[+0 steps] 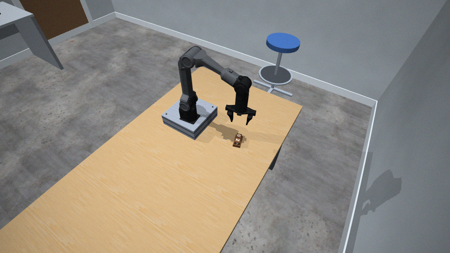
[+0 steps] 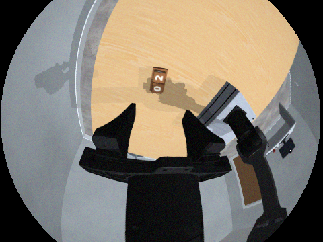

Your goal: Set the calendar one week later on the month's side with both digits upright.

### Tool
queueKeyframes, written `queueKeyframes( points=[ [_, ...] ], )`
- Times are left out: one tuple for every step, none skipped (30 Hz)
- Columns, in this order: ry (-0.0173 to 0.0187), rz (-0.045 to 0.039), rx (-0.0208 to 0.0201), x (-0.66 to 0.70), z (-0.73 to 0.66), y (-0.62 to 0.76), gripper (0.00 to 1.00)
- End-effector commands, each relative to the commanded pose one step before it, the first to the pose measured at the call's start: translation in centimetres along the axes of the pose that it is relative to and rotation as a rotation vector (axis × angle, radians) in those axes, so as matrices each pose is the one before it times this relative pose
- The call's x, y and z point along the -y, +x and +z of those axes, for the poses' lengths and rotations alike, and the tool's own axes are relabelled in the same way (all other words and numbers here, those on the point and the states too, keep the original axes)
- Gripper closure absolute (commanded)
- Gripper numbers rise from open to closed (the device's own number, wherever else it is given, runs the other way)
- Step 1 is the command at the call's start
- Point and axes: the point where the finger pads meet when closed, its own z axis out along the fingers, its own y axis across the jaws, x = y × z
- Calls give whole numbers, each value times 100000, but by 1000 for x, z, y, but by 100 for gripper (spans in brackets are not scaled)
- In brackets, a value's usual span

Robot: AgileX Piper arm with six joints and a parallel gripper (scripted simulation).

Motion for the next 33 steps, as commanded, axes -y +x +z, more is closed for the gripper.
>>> queueKeyframes(
  points=[
    [-888,-148,96,-88,-612,-14,0],
    [-259,20,55,-29,-199,-21,0],
    [-74,-10,15,-18,-101,-10,0],
    [30,-6,-5,-16,-21,-6,0],
    [135,7,-26,38,33,6,0],
    [62,6,-12,22,15,4,0],
    [-7,0,1,-2,-2,0,0],
    [-11,0,2,-3,-3,-1,0],
    [0,0,0,0,0,0,0],
    [0,0,0,0,0,0,0],
    [0,0,0,0,0,0,0],
    [0,0,0,0,0,0,0],
    [1,0,0,0,0,0,0],
    [0,0,0,0,0,0,0],
    [0,0,0,0,0,0,0],
    [0,0,0,0,0,0,0],
    [0,0,0,0,0,0,0],
    [0,0,0,0,0,0,0],
    [0,0,0,0,0,0,0],
    [0,0,0,0,0,0,0],
    [0,0,0,0,0,0,0],
    [0,0,0,0,0,0,0],
    [0,0,0,0,0,0,0],
    [0,0,0,0,0,0,0],
    [0,0,0,0,0,0,0],
    [0,0,0,0,0,0,0],
    [0,0,0,0,0,0,0],
    [0,0,0,0,0,0,0],
    [0,0,0,0,0,0,0],
    [0,0,0,0,0,0,0],
    [0,0,0,0,0,0,0],
    [0,0,0,0,0,0,0],
    [0,0,0,0,0,0,0]
  ],
)
